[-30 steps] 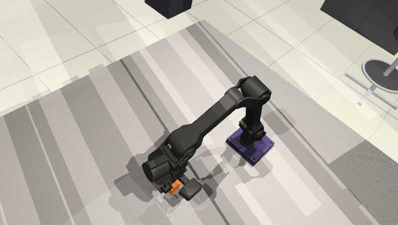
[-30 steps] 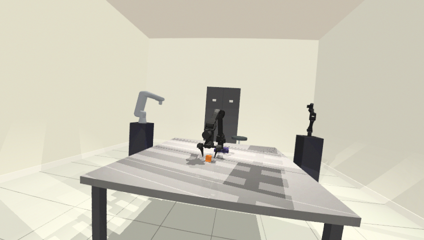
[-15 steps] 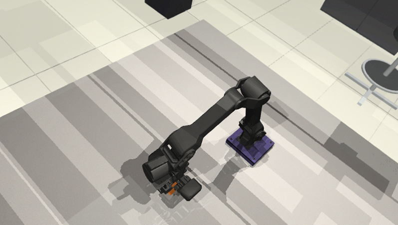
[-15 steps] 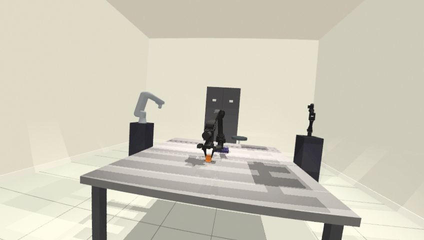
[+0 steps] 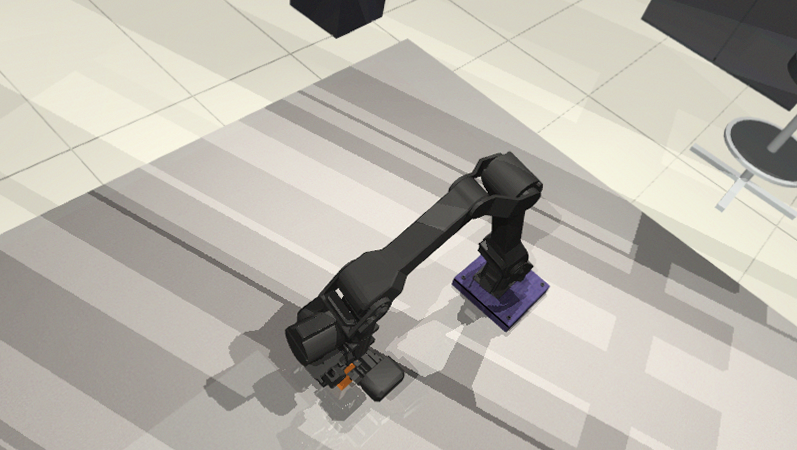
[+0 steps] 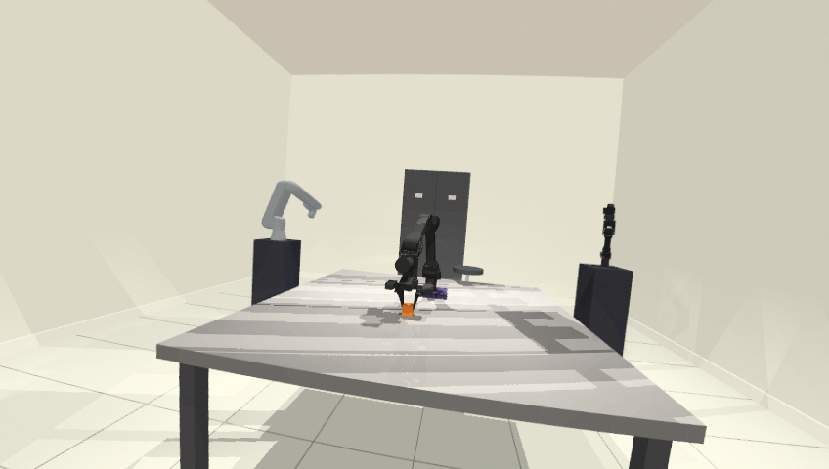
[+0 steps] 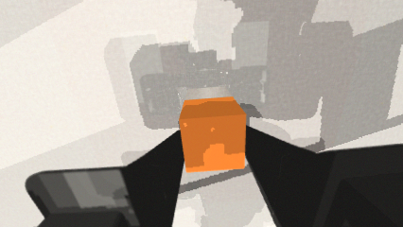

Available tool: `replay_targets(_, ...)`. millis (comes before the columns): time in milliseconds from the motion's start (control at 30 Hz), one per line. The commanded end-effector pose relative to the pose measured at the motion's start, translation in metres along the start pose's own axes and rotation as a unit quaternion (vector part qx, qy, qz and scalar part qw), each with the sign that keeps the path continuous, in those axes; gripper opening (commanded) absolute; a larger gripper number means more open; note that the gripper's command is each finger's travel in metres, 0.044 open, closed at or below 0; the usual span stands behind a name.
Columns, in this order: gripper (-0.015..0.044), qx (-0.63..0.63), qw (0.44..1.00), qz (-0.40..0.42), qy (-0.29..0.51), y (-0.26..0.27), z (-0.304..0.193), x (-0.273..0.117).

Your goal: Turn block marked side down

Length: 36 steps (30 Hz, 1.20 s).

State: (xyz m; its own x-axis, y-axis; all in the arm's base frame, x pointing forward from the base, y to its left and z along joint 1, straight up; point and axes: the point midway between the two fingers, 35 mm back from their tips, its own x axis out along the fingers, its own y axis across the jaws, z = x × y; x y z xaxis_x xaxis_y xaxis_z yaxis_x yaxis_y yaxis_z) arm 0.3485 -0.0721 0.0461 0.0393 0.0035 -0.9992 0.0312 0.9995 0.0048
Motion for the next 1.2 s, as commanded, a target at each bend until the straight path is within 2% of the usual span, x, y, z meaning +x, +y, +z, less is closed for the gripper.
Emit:
replay_targets(0,0.0000,0.002,1.000,-0.002,0.000,-0.001,0.000,-0.013)
replay_targets(100,0.0000,0.002,1.000,-0.002,0.000,0.000,0.000,-0.027)
replay_targets(267,0.0000,0.003,1.000,-0.002,-0.005,-0.001,0.000,-0.027)
replay_targets(1167,0.0000,0.004,0.977,-0.001,-0.214,-0.001,-0.002,-0.019)
